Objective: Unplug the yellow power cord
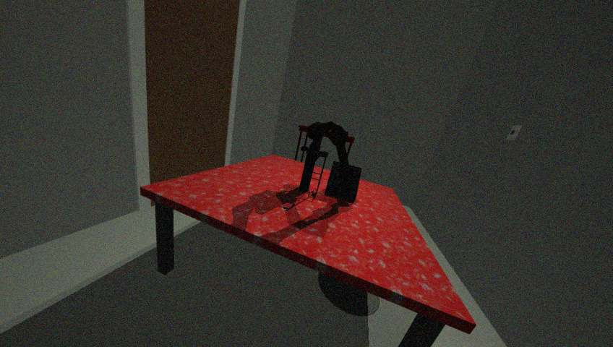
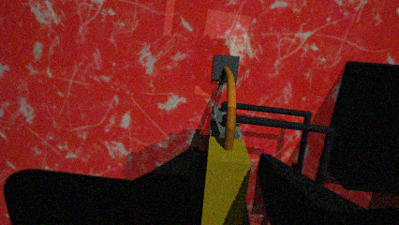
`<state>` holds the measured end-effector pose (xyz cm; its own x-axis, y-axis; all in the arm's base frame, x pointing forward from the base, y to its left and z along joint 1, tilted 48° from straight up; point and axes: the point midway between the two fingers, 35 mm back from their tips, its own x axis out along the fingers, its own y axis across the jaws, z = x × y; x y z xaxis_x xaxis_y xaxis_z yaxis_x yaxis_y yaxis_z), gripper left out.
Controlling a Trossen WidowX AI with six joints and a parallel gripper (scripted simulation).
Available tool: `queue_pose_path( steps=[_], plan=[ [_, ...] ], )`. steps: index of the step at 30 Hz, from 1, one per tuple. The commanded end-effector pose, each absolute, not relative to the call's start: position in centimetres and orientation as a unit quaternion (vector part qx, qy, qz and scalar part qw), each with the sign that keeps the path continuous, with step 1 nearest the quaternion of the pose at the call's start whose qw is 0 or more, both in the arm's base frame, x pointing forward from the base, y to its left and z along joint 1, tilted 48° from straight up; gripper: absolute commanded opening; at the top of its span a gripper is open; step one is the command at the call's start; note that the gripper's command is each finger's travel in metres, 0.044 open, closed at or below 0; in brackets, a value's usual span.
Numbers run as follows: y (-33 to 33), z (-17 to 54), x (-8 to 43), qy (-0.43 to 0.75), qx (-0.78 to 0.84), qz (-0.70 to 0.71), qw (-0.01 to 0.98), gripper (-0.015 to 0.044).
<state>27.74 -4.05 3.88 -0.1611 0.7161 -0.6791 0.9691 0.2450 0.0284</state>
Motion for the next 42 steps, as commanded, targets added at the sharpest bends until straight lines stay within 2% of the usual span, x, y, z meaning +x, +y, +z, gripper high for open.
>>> queue_pose_path(
  steps=[1, 23, 27, 35, 42],
  plan=[
    [-3.4, 4.4, 27.5, 0.732, 0.578, -0.214, 0.292, 0.016],
    [-2.1, 4.1, 27.2, 0.732, 0.578, -0.213, 0.292, 0.016],
    [-2.3, 4.2, 27.3, 0.732, 0.576, -0.213, 0.295, 0.0055],
    [-2.3, 4.2, 27.3, 0.732, 0.576, -0.213, 0.295, 0.0002],
    [-2.8, 3.7, 27.5, 0.732, 0.576, -0.213, 0.295, 0.0]
  ],
)
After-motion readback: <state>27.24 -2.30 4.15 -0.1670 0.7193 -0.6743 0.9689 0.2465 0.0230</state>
